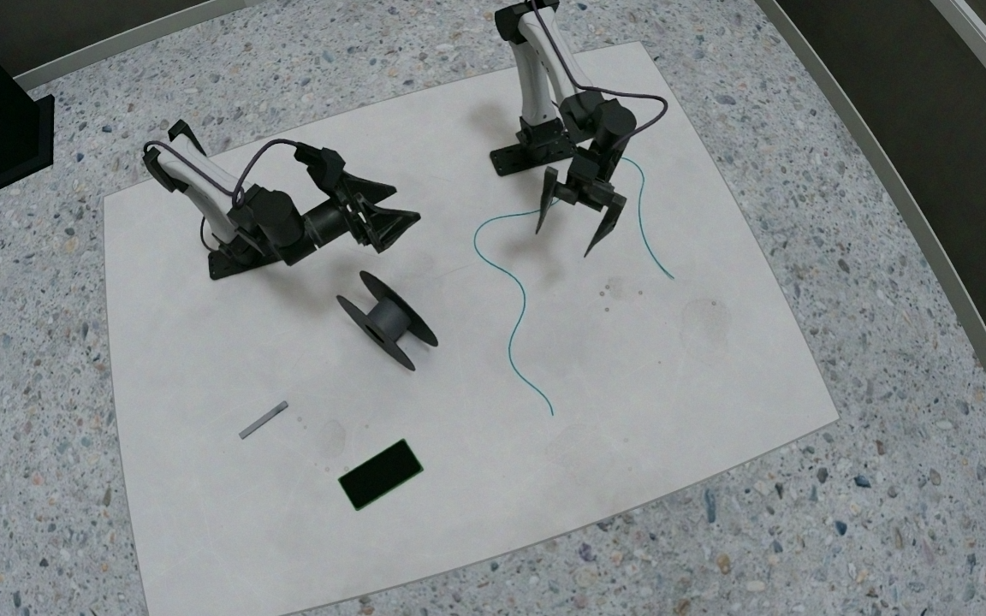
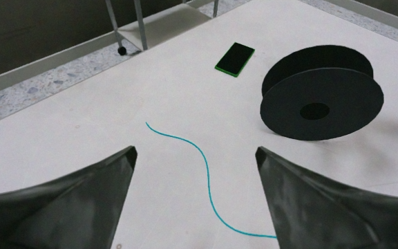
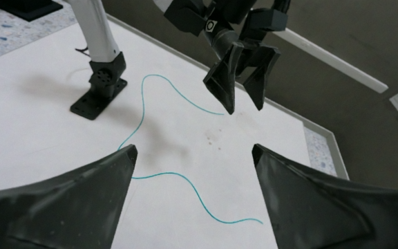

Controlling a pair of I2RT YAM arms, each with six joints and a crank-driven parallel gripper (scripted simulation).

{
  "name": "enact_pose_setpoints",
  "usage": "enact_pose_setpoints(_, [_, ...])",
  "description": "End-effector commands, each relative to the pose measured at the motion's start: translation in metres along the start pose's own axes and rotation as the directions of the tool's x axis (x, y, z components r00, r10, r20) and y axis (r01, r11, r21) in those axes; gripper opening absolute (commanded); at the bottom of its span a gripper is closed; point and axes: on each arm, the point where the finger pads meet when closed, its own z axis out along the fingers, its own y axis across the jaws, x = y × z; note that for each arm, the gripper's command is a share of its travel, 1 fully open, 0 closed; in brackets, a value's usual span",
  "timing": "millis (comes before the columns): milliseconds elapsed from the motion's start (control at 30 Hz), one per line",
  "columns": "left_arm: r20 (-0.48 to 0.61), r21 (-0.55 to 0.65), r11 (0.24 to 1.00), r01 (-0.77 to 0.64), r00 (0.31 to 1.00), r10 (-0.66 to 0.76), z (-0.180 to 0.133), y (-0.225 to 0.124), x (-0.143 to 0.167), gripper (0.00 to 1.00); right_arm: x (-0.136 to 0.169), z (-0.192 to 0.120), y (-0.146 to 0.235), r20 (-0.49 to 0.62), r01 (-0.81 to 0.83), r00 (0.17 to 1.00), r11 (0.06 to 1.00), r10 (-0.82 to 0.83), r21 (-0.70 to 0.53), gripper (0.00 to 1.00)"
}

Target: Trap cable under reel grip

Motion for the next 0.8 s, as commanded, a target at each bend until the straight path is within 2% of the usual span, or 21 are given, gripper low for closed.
enact_pose_setpoints(0, [0.014,0.001,1.0,-0.019,1.0,0.019,-0.001,-0.001,-0.007,1.0,-0.006,0.0,-0.001,0.005,0.014,1.0,1.0,-0.014,0.004,1.0])
enact_pose_setpoints(133, [0.001,-0.02,1.0,-0.009,1.0,0.009,-0.003,0.002,-0.004,1.0,-0.007,0.001,-0.006,0.004,0.021,1.0,0.999,-0.021,0.029,1.0])
enact_pose_setpoints(267, [-0.044,-0.089,0.995,0.034,0.998,-0.038,-0.013,0.008,0.015,1.0,0.002,0.013,-0.023,-0.009,0.01,1.0,0.995,-0.009,0.102,1.0])
enact_pose_setpoints(367, [-0.094,-0.204,0.976,0.079,0.991,-0.1,-0.032,0.016,0.035,1.0,0.012,0.035,-0.039,-0.011,-0.012,1.0,0.981,0.014,0.195,1.0])
enact_pose_setpoints(533, [-0.161,-0.445,0.886,0.132,0.961,-0.224,-0.08,0.032,0.075,1.0,0.037,0.089,-0.051,0.01,-0.083,0.996,0.94,0.085,0.33,1.0])
enact_pose_setpoints(600, [-0.161,-0.445,0.886,0.132,0.961,-0.224,-0.08,0.032,0.075,1.0,0.037,0.089,-0.051,0.01,-0.083,0.996,0.94,0.085,0.33,1.0])
enact_pose_setpoints(767, [-0.163,-0.717,0.681,0.145,0.916,-0.367,-0.145,0.052,0.118,1.0,0.072,0.162,-0.027,0.043,-0.186,0.982,0.894,0.184,0.407,1.0])
